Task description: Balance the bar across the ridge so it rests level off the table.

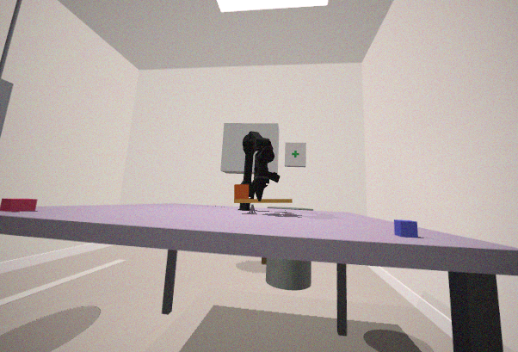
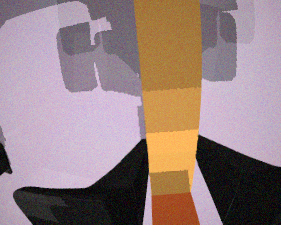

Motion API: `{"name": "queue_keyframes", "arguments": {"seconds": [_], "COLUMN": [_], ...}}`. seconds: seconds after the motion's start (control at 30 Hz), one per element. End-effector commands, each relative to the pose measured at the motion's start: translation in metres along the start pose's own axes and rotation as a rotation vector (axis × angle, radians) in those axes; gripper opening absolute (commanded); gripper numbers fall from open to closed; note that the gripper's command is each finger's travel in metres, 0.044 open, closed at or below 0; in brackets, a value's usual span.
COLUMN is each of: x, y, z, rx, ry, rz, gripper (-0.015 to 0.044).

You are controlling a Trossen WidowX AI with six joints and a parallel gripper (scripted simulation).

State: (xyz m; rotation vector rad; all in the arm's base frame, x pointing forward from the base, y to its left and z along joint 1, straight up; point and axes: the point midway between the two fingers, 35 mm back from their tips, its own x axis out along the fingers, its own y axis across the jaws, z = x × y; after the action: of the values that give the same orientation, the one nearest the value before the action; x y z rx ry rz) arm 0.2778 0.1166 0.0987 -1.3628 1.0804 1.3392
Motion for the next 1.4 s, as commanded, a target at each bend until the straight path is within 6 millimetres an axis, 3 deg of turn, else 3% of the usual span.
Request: {"name": "queue_keyframes", "arguments": {"seconds": [0.0,1.37], "x": [0.0004,0.0039], "y": [-0.0005,-0.0005], "z": [0.0001,-0.0001], "rx": [0.000,0.000], "ry": [0.000,0.000], "rz": [-0.001,-0.001], "gripper": [0.0000,0.0000]}}
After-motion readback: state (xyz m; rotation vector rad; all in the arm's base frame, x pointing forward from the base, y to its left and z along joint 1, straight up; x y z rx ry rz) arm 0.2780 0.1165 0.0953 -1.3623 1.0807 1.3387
